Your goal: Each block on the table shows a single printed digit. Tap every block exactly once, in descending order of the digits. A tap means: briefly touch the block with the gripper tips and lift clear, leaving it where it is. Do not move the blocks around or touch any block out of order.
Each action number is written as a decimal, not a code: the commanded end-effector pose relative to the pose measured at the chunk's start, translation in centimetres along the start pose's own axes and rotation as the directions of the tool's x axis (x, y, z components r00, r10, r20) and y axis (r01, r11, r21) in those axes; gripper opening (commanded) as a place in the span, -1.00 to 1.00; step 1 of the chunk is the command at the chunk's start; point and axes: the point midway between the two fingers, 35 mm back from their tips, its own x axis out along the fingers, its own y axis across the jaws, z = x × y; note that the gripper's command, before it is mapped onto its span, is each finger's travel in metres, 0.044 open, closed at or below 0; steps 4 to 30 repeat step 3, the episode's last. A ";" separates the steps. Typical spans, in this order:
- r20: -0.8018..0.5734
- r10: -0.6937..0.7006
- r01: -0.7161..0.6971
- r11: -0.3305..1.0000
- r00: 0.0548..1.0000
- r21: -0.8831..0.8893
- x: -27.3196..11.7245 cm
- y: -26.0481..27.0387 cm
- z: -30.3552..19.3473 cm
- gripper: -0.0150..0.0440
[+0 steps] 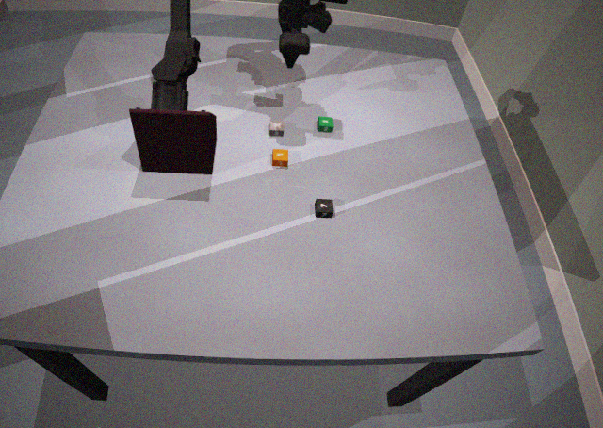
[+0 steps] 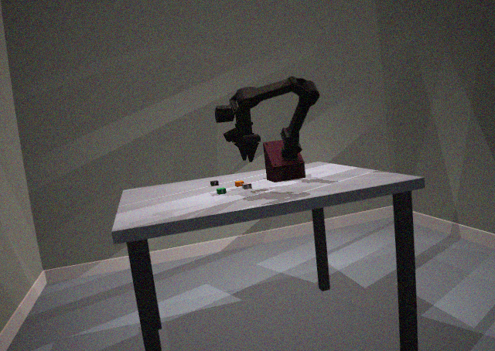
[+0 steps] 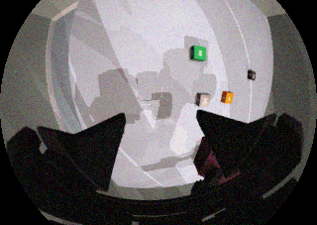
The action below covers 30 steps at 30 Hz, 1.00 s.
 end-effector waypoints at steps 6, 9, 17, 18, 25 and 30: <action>-0.008 0.004 -0.004 1.000 1.000 0.019 -0.3 0.9 -0.5 0.86; -0.008 0.004 -0.004 1.000 1.000 0.019 -0.3 0.9 -0.5 0.86; -0.008 0.004 -0.004 1.000 1.000 0.019 -0.3 0.9 -0.5 0.86; -0.008 0.004 -0.004 1.000 1.000 0.019 -0.3 0.9 -0.5 0.86; -0.008 0.004 -0.004 1.000 1.000 0.019 -0.3 0.9 -0.5 0.86; -0.008 0.004 -0.004 1.000 1.000 0.019 -0.3 0.9 -0.5 0.86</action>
